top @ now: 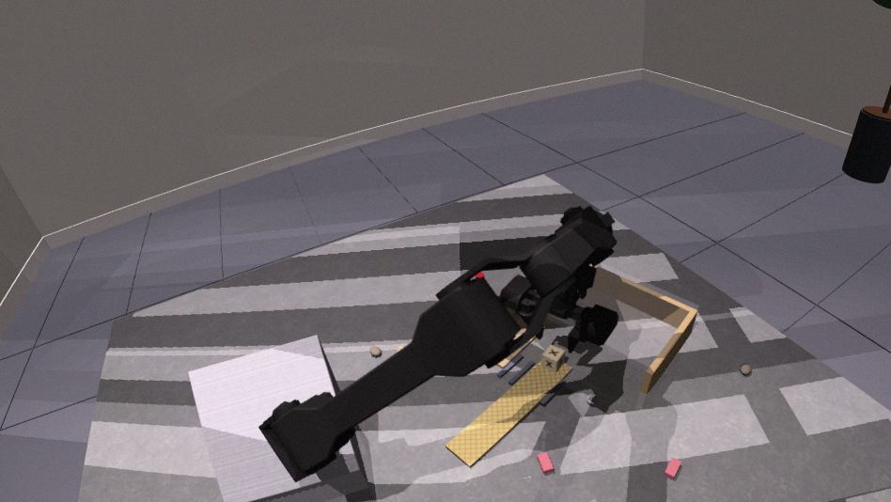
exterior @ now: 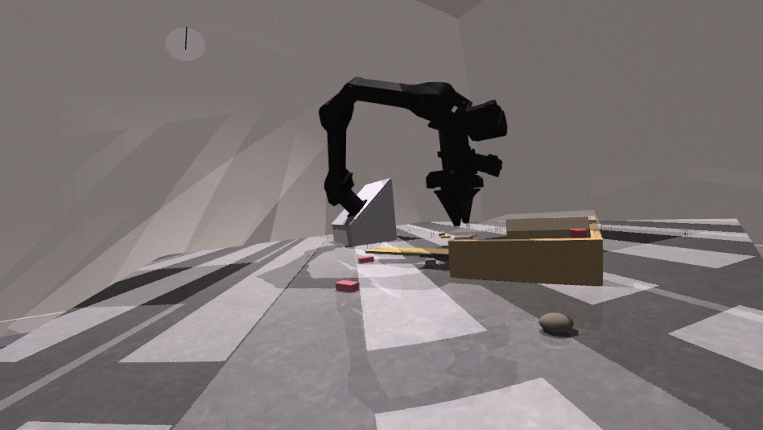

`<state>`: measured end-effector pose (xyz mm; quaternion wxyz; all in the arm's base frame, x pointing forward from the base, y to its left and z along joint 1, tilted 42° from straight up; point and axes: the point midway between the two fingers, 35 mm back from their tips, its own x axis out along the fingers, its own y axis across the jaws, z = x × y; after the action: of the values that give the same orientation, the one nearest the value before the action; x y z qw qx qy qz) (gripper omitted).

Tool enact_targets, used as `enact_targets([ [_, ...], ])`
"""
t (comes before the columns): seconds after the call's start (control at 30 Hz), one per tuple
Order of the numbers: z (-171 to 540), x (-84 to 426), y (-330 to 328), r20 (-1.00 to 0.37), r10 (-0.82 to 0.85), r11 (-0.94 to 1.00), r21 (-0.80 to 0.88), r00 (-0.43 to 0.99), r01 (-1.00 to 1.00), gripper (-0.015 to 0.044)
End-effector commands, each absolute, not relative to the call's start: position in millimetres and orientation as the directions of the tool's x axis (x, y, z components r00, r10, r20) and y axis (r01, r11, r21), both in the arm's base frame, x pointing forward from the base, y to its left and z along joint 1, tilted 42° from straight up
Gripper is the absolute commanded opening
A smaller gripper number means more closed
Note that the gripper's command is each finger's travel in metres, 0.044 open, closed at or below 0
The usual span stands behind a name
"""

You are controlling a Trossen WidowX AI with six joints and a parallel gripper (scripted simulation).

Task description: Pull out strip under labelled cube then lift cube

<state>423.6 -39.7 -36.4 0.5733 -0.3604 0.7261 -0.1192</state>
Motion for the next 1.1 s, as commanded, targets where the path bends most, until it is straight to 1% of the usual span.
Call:
enact_targets([
  [0.0, -45, 423, -43, -0.748, -0.658, 0.712, -0.580, -0.087, -0.395, 0.0250],
  [0.93, -74, 419, -70, -0.747, -0.660, 0.711, -0.582, -0.087, -0.395, 0.0250],
  [1.07, -71, 420, -69, -0.751, -0.654, 0.718, -0.580, -0.088, -0.386, 0.0145],
])
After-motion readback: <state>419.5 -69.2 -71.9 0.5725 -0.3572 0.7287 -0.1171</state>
